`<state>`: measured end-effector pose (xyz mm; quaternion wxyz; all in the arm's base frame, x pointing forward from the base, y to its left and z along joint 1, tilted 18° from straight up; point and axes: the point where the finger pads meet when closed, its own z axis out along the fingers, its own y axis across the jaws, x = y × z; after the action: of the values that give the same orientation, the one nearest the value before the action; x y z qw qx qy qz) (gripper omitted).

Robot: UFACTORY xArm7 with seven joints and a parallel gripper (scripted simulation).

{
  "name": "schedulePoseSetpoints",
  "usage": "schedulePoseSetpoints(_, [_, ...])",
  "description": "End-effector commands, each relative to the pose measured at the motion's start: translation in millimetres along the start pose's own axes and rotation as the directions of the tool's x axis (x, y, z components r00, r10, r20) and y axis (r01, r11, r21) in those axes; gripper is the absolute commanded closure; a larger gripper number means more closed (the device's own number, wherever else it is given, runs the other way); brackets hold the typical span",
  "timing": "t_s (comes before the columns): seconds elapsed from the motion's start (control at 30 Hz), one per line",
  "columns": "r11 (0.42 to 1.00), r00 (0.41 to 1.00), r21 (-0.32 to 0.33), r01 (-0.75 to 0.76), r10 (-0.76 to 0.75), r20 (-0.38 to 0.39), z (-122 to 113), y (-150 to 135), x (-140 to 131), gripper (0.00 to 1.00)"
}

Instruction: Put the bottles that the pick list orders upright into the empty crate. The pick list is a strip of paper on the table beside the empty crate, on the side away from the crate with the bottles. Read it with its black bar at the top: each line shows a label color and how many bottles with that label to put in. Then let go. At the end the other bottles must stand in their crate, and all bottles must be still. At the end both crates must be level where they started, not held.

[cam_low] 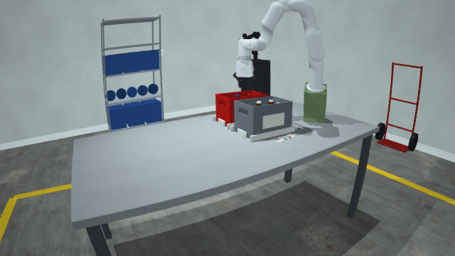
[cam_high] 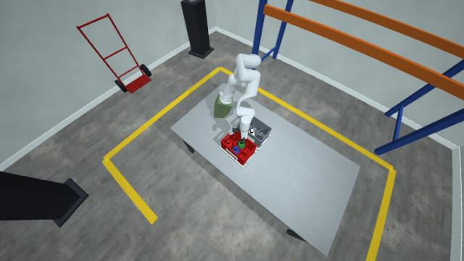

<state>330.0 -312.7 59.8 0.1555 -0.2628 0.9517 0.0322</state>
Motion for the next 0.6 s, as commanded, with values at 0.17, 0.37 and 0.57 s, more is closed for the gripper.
schedulePoseSetpoints(0.17, [1.000,1.000,0.003,0.000,0.000,0.000,9.7,-1.4,0.2,0.35])
schedulePoseSetpoints(0.37, [1.000,1.000,0.003,0.000,0.000,0.000,16.3,-1.4,0.2,0.35])
schedulePoseSetpoints(0.57, [1.000,1.000,0.003,0.000,0.000,0.000,24.3,-1.4,0.2,0.35])
